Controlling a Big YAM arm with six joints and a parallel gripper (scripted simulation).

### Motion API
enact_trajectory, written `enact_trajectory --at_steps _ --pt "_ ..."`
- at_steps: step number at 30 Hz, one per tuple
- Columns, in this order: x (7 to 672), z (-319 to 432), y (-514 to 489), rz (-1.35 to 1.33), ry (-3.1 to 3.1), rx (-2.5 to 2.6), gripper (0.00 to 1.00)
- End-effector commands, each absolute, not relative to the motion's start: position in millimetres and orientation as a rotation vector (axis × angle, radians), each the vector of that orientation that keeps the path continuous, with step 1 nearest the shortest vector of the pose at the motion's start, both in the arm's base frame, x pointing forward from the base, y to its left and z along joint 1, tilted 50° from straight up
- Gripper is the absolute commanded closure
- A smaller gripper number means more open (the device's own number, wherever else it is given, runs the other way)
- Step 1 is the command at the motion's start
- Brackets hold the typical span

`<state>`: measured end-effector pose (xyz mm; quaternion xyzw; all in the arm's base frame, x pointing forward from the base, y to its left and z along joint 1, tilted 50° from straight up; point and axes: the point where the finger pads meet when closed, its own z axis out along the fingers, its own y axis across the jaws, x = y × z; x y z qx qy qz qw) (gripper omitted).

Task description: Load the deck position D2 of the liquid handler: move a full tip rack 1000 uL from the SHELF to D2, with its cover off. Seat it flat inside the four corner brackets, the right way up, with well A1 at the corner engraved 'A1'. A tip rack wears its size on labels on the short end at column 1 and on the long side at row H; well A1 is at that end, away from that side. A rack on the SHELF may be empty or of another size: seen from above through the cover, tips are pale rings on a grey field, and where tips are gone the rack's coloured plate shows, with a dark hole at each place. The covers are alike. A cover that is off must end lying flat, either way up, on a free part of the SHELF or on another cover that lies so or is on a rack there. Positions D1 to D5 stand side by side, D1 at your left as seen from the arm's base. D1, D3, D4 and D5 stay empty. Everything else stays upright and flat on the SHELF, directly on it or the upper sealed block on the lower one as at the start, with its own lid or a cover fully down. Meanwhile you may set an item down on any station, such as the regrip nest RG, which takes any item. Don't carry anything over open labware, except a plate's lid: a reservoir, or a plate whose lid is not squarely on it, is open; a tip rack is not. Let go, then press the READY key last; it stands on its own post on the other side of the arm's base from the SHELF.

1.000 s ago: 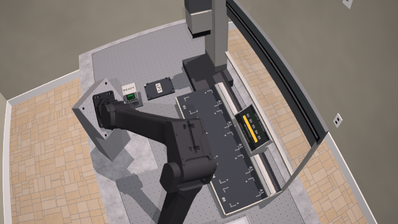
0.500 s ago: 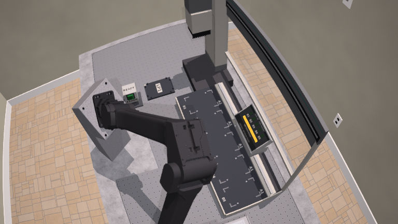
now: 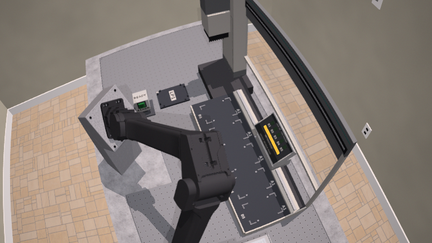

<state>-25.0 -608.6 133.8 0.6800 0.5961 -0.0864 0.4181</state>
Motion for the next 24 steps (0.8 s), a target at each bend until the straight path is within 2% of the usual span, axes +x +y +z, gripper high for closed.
enact_trajectory --at_steps 1,24 --pt "-22.7 139.1 -620.0 -0.231 1.488 1.691 1.00" --pt "-28.7 142.1 -615.9 -0.240 1.484 1.696 1.00"
